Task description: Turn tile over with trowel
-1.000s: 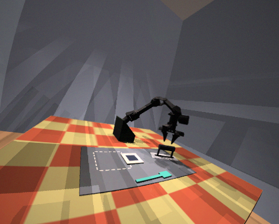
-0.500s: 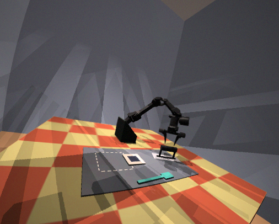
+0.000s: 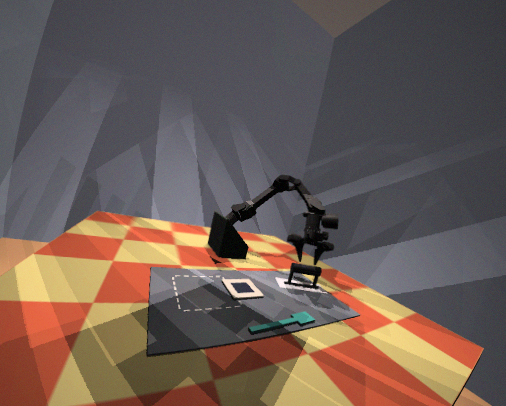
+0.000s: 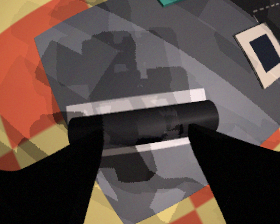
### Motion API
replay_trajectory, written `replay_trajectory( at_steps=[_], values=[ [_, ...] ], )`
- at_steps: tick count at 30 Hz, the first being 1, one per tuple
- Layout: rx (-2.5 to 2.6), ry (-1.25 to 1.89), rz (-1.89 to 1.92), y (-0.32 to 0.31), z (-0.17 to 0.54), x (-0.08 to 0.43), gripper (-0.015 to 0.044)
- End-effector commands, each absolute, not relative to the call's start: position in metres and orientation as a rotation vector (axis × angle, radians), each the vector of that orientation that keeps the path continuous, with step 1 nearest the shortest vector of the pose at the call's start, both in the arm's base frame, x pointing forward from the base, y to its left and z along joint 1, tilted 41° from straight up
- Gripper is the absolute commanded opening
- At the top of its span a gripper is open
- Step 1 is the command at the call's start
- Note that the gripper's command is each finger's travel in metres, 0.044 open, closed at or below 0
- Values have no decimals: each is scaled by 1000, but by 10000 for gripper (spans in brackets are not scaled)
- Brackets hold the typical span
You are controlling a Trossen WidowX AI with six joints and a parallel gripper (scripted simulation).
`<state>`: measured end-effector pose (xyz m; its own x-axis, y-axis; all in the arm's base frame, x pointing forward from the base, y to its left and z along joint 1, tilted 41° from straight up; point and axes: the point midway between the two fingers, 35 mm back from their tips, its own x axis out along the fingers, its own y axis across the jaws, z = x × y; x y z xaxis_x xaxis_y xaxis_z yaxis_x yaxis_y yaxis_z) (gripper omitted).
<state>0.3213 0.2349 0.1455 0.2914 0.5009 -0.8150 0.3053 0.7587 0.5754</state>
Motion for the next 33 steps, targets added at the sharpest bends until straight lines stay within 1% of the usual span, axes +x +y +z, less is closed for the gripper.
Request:
replay_trajectory(
  at_steps=[1,33],
  values=[
    [647,1274,227,242,143,312,300],
    [-265,795,578,240,127,296,300]
  ],
)
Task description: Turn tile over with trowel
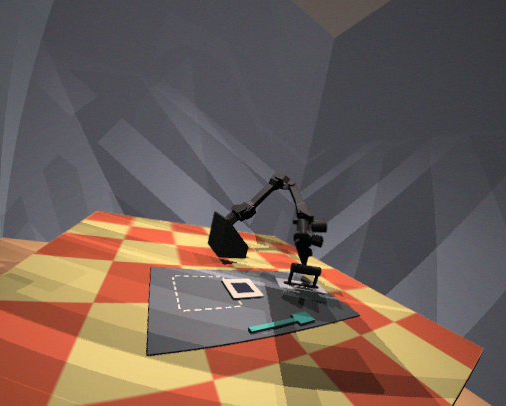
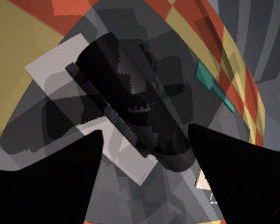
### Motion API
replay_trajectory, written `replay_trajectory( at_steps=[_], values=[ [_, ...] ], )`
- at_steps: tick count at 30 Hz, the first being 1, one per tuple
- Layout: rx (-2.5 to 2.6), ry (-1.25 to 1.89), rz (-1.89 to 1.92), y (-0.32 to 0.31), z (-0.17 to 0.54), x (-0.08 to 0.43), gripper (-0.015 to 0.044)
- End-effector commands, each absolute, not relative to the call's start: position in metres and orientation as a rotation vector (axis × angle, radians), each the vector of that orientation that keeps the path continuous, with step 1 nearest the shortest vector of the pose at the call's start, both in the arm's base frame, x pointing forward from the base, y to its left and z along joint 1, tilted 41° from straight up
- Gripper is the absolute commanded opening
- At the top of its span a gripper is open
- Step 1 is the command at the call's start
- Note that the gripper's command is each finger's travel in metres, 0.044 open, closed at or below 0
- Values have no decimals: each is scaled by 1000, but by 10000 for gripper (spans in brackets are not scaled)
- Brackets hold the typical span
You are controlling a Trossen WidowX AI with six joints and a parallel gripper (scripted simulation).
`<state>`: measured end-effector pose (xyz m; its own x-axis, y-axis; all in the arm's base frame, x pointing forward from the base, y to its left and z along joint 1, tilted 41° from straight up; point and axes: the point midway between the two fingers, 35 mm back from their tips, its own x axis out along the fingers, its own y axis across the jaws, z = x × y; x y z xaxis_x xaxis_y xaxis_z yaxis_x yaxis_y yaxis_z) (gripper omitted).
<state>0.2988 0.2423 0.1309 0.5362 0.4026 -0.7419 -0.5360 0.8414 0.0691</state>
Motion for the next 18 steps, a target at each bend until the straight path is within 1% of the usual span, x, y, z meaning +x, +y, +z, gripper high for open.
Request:
replay_trajectory(
  at_steps=[1,14,18],
  values=[
    [-295,779,584,240,126,295,300],
    [-682,575,632,233,124,287,300],
    [-724,554,635,232,123,286,300]
  ],
)
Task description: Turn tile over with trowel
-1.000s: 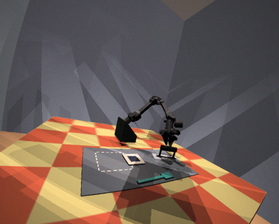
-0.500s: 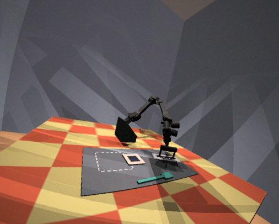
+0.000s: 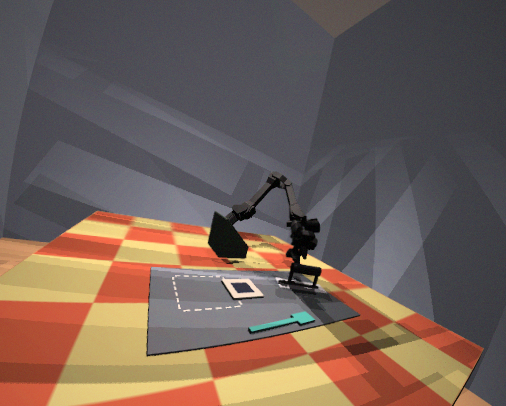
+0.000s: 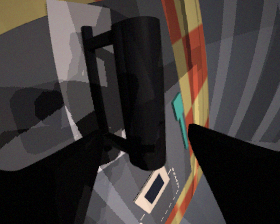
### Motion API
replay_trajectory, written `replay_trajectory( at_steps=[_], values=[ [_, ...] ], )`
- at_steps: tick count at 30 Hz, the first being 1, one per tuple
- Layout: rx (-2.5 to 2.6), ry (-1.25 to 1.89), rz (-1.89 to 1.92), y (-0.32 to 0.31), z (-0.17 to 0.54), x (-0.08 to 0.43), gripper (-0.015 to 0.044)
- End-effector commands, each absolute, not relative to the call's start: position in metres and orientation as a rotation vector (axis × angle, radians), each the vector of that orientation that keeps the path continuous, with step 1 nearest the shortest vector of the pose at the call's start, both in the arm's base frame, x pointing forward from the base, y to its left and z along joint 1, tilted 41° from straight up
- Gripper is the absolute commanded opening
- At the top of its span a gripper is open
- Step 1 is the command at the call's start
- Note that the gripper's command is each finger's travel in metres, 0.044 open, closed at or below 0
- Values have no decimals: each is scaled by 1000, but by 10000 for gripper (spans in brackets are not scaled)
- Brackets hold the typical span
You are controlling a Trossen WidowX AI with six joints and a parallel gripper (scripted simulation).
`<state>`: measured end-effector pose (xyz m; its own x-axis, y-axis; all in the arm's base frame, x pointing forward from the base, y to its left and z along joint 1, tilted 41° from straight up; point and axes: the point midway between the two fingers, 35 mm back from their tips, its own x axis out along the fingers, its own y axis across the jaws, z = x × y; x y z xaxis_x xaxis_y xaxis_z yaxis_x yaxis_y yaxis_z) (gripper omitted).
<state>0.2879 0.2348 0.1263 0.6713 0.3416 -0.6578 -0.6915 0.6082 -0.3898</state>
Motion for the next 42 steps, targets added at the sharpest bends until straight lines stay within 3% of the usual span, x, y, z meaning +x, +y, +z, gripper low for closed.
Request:
replay_trajectory(
  at_steps=[1,42],
  values=[
    [-724,554,635,232,123,286,300],
    [-726,553,632,252,84,327,300]
  ],
)
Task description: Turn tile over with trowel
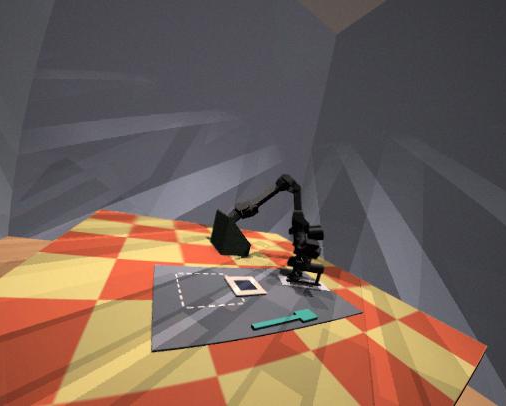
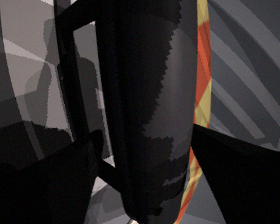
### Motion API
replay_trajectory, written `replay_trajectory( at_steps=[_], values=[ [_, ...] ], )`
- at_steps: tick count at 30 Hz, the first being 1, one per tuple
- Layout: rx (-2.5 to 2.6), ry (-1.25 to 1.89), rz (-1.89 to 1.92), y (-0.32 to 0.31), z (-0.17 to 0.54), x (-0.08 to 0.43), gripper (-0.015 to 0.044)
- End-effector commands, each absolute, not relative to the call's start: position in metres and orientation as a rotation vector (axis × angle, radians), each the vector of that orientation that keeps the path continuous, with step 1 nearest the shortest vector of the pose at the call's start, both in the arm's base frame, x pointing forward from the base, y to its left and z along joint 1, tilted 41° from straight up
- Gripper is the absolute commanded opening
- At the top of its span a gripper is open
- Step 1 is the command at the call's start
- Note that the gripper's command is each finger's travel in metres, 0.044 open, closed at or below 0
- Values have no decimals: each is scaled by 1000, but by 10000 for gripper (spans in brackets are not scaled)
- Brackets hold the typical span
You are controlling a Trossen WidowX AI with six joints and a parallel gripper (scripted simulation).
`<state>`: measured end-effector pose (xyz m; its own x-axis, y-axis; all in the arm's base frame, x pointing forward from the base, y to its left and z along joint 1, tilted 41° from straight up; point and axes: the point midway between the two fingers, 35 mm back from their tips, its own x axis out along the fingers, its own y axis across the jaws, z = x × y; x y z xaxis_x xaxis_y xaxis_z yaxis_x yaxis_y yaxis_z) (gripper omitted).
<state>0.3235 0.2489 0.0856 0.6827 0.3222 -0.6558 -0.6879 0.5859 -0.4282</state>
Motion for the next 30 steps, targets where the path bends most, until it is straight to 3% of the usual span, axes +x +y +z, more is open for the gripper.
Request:
replay_trajectory(
  at_steps=[1,7,30],
  values=[
    [-726,553,632,252,84,327,300],
    [-726,553,632,252,84,327,142],
    [-726,553,631,250,87,328,0]
  ],
)
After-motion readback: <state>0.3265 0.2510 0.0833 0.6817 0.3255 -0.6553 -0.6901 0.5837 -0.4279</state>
